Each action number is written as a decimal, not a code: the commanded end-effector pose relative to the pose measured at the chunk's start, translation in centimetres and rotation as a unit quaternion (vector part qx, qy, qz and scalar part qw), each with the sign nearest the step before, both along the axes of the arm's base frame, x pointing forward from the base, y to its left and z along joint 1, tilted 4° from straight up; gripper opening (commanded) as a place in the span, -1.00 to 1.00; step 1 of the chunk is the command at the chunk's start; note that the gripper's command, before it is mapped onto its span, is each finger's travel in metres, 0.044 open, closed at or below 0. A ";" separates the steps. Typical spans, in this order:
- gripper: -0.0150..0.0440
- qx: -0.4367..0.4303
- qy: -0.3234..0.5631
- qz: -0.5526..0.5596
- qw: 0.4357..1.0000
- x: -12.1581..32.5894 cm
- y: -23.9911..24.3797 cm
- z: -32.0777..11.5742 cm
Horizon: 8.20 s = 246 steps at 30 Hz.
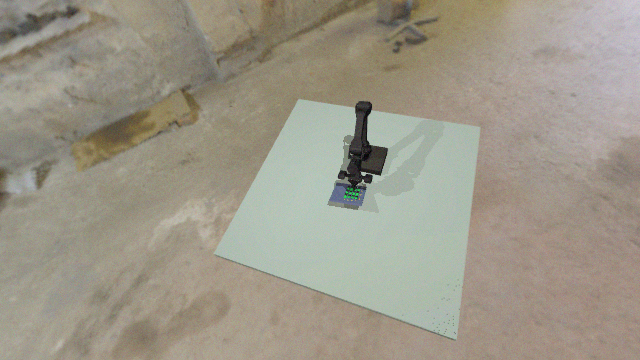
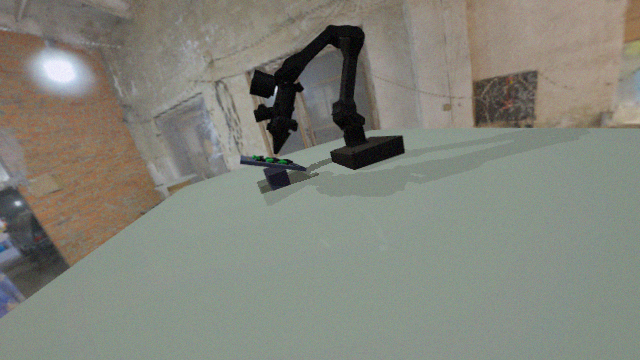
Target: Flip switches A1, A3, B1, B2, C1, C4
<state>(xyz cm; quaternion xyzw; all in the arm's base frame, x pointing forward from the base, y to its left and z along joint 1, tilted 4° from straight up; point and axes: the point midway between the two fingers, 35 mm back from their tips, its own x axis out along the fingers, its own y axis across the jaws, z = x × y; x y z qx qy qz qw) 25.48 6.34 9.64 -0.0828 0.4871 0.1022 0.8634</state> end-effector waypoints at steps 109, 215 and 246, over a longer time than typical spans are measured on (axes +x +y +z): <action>-0.49 0.001 0.006 0.003 1.000 -4.3 1.0 -1.9; -0.49 -0.004 0.011 0.003 1.000 -3.8 -5.2 0.9; -0.49 -0.002 0.005 0.003 1.000 -2.0 -4.9 -2.8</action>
